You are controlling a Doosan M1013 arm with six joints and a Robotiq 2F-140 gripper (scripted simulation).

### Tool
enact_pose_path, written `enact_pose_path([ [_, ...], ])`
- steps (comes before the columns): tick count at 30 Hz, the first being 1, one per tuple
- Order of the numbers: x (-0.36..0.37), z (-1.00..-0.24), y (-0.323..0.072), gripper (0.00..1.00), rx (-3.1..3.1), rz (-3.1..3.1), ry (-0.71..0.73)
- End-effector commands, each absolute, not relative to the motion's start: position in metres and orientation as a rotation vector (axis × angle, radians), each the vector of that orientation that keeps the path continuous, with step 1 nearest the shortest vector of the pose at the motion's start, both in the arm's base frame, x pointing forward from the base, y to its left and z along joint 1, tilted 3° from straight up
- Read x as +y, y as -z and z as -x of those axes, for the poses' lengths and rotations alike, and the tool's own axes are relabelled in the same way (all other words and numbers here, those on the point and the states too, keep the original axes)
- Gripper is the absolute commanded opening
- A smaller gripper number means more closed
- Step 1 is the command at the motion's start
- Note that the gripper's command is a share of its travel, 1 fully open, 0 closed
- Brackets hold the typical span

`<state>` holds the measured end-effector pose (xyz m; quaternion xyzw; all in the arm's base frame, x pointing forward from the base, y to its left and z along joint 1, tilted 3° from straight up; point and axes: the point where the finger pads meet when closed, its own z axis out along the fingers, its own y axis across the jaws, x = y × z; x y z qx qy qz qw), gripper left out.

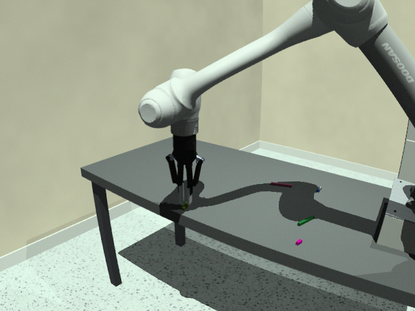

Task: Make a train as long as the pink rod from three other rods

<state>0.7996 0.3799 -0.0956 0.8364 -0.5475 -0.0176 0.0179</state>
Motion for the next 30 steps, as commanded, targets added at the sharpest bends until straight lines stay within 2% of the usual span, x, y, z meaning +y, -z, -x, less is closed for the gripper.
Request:
enact_pose_path([
  [1, 0.383, -0.800, 0.098, 0.23, -1.706, -2.600, 0.057],
  [30, 0.383, -0.800, 0.114, 0.23, -1.706, -2.600, 0.057],
])
